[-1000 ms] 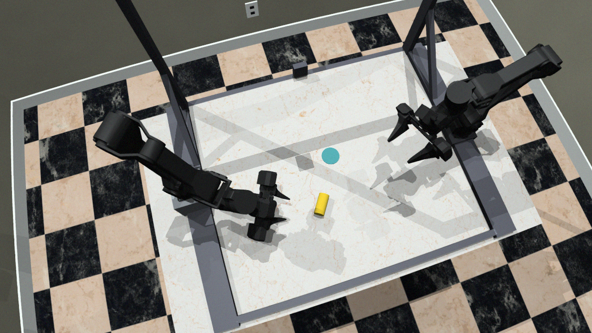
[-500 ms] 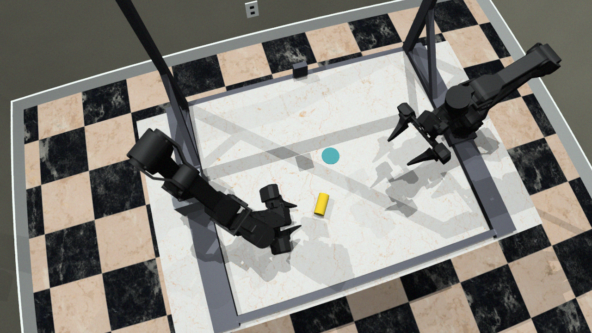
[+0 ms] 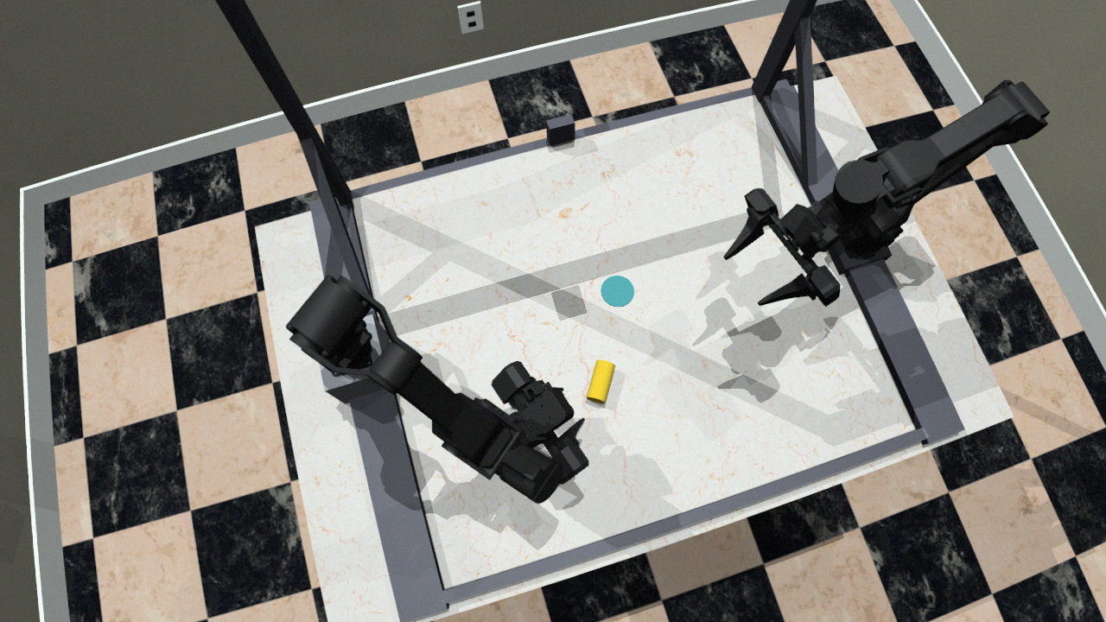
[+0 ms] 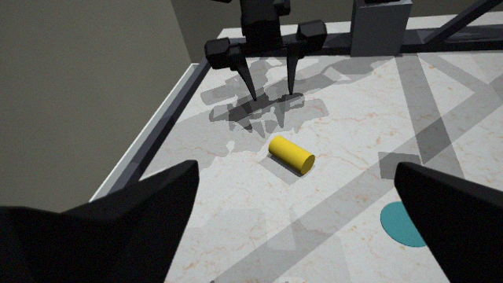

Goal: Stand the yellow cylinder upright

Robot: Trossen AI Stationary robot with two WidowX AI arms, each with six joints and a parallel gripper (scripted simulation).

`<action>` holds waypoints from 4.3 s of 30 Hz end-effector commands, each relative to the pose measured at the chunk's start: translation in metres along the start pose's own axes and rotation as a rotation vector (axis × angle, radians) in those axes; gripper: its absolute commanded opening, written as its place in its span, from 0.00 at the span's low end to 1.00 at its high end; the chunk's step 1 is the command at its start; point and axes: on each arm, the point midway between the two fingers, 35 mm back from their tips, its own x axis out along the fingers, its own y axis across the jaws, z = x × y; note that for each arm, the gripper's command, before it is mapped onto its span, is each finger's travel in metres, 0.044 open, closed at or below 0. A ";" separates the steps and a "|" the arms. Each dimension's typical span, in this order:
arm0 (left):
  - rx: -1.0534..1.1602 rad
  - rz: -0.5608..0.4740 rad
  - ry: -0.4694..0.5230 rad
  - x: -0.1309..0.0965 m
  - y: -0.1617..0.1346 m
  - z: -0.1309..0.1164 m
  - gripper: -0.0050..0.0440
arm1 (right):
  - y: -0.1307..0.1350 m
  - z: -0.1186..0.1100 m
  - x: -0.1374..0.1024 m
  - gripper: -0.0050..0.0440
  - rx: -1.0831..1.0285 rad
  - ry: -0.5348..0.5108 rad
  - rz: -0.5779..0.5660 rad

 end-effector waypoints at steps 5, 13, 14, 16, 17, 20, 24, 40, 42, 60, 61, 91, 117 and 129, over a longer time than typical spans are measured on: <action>0.009 0.003 -0.028 -0.006 -0.001 0.001 0.92 | -0.011 0.010 0.014 0.64 -0.144 0.025 0.131; -0.001 0.014 -0.016 -0.008 -0.002 -0.009 0.92 | -0.020 0.011 0.029 0.64 -0.292 0.071 0.268; -0.001 0.015 -0.015 -0.008 -0.002 -0.011 0.92 | -0.020 0.012 0.031 0.64 -0.312 0.076 0.286; -0.002 0.018 -0.013 -0.008 -0.002 -0.013 0.92 | -0.022 0.013 0.036 0.64 -0.350 0.085 0.323; -0.002 0.018 -0.013 -0.008 -0.002 -0.013 0.92 | -0.022 0.013 0.036 0.64 -0.350 0.085 0.323; -0.001 0.017 -0.011 -0.009 -0.002 -0.015 0.92 | -0.025 0.014 0.042 0.64 -0.404 0.097 0.381; 0.003 0.010 -0.007 -0.010 -0.005 -0.020 0.92 | -0.027 0.019 0.053 0.64 -0.476 0.089 0.458; 0.017 -0.020 0.032 -0.012 -0.013 -0.041 0.92 | 0.000 0.005 0.097 0.59 -0.471 0.079 0.500; 0.017 -0.020 0.038 -0.011 -0.013 -0.043 0.92 | 0.002 0.003 0.101 0.57 -0.470 0.079 0.501; 0.017 -0.021 0.051 -0.009 -0.013 -0.046 0.92 | -0.003 0.013 0.097 0.21 -0.490 0.075 0.484; 0.017 -0.021 0.051 -0.009 -0.013 -0.046 0.92 | -0.004 0.019 0.093 0.16 -0.496 0.072 0.477; 0.067 -0.144 -0.112 -0.040 -0.034 0.016 0.92 | 0.051 0.116 0.075 0.35 -0.036 0.187 0.427; 0.082 -0.214 -0.058 -0.077 -0.052 0.010 0.92 | 0.078 0.126 0.109 0.35 1.101 0.381 0.238; 0.089 -0.242 -0.040 -0.090 -0.057 0.005 0.92 | 0.092 0.131 0.121 0.35 1.588 0.430 0.143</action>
